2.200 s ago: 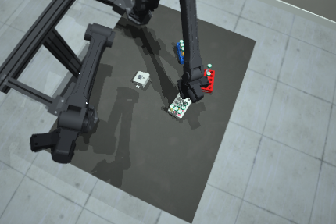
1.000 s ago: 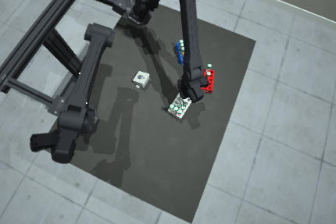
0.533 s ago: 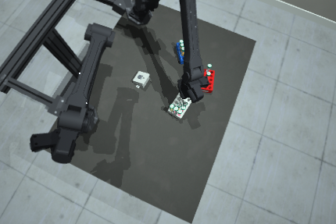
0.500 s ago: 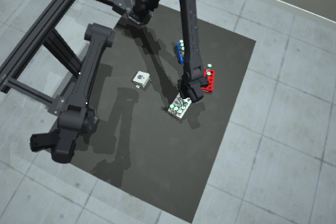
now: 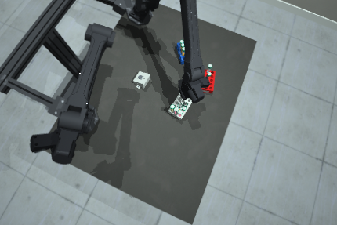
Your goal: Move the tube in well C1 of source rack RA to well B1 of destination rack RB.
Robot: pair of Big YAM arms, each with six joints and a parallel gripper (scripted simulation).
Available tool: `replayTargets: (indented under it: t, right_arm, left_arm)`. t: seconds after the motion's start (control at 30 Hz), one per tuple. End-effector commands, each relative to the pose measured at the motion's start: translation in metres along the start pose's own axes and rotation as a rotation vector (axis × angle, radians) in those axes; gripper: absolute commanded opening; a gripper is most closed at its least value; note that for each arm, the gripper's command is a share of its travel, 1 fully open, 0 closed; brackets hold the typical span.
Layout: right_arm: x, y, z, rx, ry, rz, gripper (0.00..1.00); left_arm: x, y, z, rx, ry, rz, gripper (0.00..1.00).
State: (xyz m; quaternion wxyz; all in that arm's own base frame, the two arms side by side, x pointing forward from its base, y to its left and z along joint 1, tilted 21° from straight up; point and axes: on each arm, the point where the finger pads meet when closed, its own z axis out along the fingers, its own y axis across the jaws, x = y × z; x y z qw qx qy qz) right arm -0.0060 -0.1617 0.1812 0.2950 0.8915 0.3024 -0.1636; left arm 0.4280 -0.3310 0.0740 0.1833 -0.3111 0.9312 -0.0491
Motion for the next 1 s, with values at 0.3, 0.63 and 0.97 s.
replayTargets:
  t: [0.3,0.63,0.97]
  right_arm:
    - [-0.0082,0.0087,-0.0111,-0.029,-0.016,0.009,0.3]
    - [-0.0082,0.0087,-0.0111,-0.029,-0.016,0.009,0.3]
    - [-0.0082,0.0087,-0.0111,-0.029,-0.016,0.009,0.3]
  left_arm:
    - [-0.0018,0.006,0.0184,-0.024,0.008,0.001,0.24]
    - [-0.0016,0.0077,0.0184,-0.031,0.008,0.002,0.3]
    - [-0.0016,0.0077,0.0184,-0.031,0.008,0.002,0.3]
